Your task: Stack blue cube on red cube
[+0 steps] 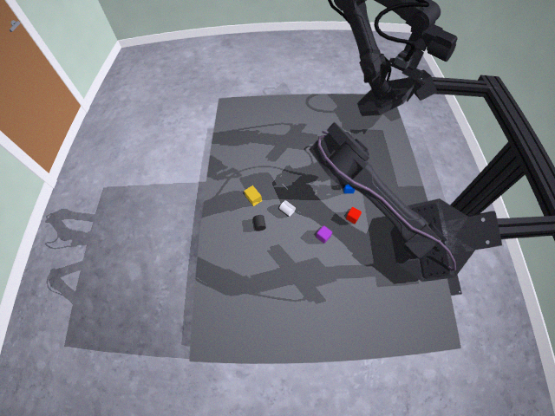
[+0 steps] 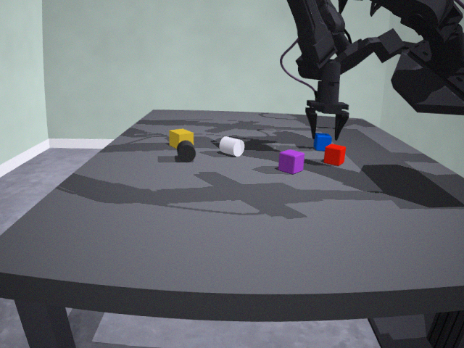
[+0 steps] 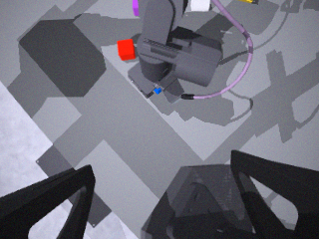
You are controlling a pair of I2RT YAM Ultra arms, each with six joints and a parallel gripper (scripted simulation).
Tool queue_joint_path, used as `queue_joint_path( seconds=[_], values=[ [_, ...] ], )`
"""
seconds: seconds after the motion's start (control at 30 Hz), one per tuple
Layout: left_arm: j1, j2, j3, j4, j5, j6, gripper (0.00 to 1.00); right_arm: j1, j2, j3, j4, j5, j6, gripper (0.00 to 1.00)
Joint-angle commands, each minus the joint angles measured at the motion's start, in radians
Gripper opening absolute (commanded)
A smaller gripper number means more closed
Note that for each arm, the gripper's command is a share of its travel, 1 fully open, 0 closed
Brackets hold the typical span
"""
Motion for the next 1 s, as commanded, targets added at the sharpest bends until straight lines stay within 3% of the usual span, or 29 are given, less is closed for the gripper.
queue_joint_path(
  seconds=[0.0,0.7,0.73,0.97],
  values=[
    [0.003,0.014,0.036,0.034,-0.006,0.022,0.64,0.011,0.006,0.019,-0.008,0.004,0.002,1.0],
    [0.025,0.052,0.049,0.077,-0.004,0.056,0.64,0.011,0.006,0.019,-0.008,0.004,0.002,1.0],
    [0.025,0.052,0.049,0.077,-0.004,0.056,0.56,0.011,0.006,0.019,-0.008,0.004,0.002,1.0],
    [0.025,0.041,0.033,0.083,-0.004,0.056,0.52,0.011,0.006,0.019,-0.008,0.004,0.002,1.0]
  ],
)
